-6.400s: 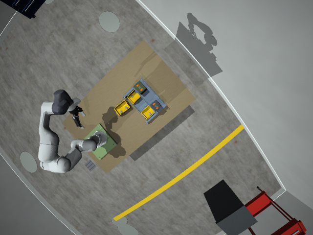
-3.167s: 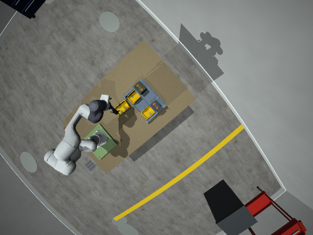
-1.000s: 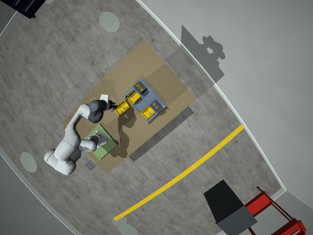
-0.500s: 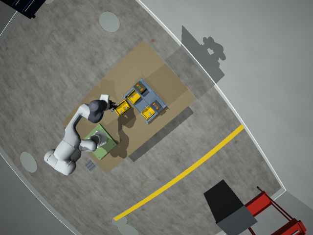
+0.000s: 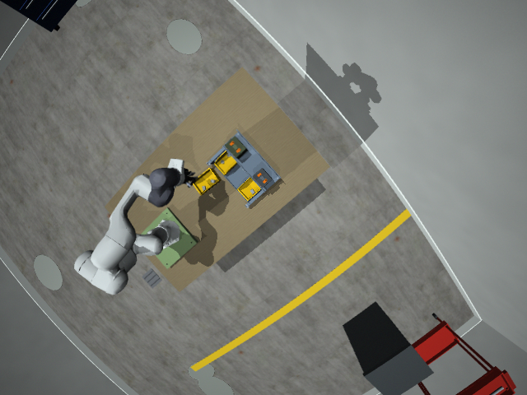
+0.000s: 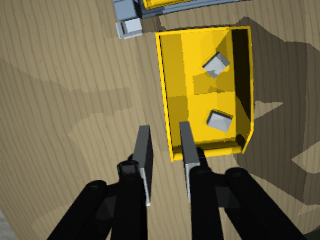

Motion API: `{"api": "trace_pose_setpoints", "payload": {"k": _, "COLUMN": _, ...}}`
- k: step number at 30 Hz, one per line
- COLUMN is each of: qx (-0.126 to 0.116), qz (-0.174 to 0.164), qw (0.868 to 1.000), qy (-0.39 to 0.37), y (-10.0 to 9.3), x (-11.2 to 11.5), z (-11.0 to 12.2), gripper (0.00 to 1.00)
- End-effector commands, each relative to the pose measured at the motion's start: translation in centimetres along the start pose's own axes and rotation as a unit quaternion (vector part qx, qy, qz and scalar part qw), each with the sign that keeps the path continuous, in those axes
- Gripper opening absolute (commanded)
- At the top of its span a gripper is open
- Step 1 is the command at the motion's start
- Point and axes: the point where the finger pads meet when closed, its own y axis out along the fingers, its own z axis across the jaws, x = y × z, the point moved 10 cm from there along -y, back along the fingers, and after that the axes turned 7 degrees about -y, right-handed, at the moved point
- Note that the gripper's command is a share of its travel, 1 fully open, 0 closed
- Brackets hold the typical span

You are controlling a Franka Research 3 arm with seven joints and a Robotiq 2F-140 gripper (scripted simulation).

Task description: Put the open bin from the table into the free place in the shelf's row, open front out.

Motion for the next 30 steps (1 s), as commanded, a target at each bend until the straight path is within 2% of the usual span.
{"api": "trace_pose_setpoints", "payload": {"k": 1, "qx": 0.001, "qz": 0.001, "qw": 1.000, "qy": -0.002, "y": 0.1, "x": 0.0, "z": 0.0, "gripper": 0.15}}
{"api": "trace_pose_setpoints", "payload": {"k": 14, "qx": 0.000, "qz": 0.000, "qw": 1.000, "qy": -0.003, "y": 0.6, "x": 0.0, "z": 0.0, "gripper": 0.15}}
{"api": "trace_pose_setpoints", "payload": {"k": 30, "qx": 0.000, "qz": 0.000, "qw": 1.000, "qy": -0.003, "y": 3.1, "x": -0.1, "z": 0.0, "gripper": 0.15}}
